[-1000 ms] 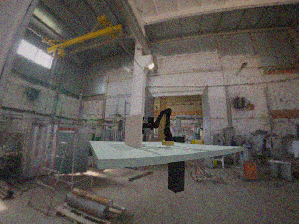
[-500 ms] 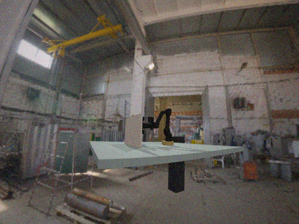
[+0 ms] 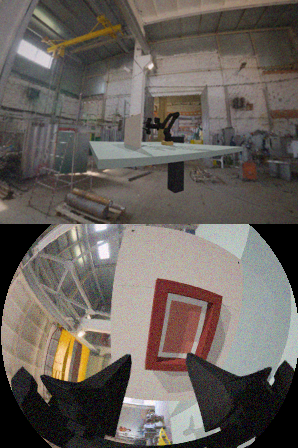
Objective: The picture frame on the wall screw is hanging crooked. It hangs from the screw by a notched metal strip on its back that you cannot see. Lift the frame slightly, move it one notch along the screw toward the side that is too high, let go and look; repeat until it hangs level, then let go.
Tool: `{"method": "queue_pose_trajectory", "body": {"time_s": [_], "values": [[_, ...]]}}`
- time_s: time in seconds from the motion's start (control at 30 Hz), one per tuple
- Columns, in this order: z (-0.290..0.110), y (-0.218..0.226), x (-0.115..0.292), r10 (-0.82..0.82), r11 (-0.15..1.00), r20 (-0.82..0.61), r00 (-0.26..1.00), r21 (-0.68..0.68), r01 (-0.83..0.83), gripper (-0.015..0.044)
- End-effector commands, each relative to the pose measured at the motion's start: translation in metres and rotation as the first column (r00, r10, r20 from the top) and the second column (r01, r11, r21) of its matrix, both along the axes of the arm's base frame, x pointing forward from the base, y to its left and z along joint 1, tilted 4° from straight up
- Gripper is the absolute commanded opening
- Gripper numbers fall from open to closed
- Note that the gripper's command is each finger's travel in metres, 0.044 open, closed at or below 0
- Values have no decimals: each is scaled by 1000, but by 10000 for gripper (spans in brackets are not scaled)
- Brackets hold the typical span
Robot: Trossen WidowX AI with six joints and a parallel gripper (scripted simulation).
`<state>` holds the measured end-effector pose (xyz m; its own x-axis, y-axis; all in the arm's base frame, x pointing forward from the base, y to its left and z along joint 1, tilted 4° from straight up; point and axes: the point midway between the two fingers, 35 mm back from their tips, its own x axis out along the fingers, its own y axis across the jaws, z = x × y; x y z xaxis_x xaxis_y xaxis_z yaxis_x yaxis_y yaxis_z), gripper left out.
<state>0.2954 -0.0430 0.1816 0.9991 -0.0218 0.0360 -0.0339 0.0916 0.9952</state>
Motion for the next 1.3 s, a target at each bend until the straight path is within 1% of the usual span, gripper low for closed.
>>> {"method": "queue_pose_trajectory", "body": {"time_s": [0.0, 0.33, 0.67, 1.27], "values": [[3, 0, -1, 1, 1000, 0, 1000, -7, -1, 260], [29, 8, -42, 26, 990, -1, 1000, -139, -26, 260], [31, 25, -91, 51, 962, -3, 999, -268, -50, 260], [30, 26, -94, 76, 956, 19, 997, -284, -68, 260]]}}
